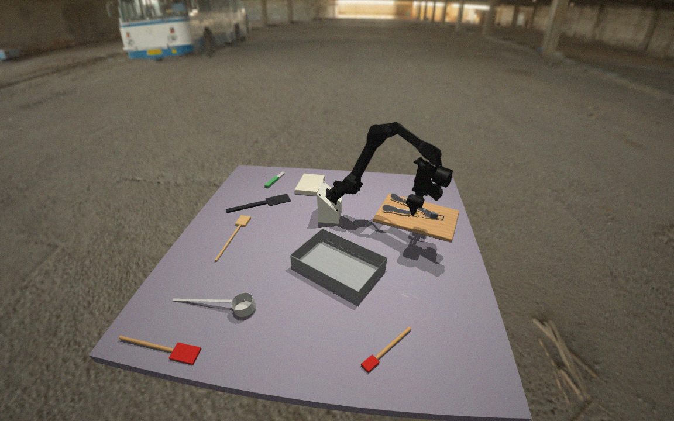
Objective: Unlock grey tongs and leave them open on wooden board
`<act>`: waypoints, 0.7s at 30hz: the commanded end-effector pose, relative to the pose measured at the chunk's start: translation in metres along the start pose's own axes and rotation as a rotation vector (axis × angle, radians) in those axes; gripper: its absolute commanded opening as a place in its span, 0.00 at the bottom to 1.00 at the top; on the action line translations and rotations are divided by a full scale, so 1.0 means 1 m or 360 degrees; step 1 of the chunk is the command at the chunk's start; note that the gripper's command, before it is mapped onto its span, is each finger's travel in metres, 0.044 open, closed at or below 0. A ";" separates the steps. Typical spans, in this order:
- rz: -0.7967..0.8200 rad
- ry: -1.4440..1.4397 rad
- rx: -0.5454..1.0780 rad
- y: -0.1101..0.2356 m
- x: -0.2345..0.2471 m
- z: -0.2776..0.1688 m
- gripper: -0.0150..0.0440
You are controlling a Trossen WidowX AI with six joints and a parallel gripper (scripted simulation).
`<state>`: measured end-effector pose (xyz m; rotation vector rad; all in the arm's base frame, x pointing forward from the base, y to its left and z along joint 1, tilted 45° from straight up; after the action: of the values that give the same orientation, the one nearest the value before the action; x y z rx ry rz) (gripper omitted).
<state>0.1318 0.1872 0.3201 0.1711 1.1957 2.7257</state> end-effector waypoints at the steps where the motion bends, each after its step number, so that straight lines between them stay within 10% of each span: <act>1: -0.0008 0.0013 -0.0089 0.025 -0.007 -0.006 1.00; 21: -0.0077 -0.0122 -0.0077 0.058 -0.004 -0.006 1.00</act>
<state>0.1292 0.1442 0.3575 0.2267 1.0965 2.6753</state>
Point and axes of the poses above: the point midway between the two fingers, 35 mm back from their tips, its own y axis back along the fingers, its own x axis across the jaws, z = x × y, the point moved 1 cm from there along y, back along the fingers, and after that the axes turned 14 degrees about y, right-handed, at the moved point
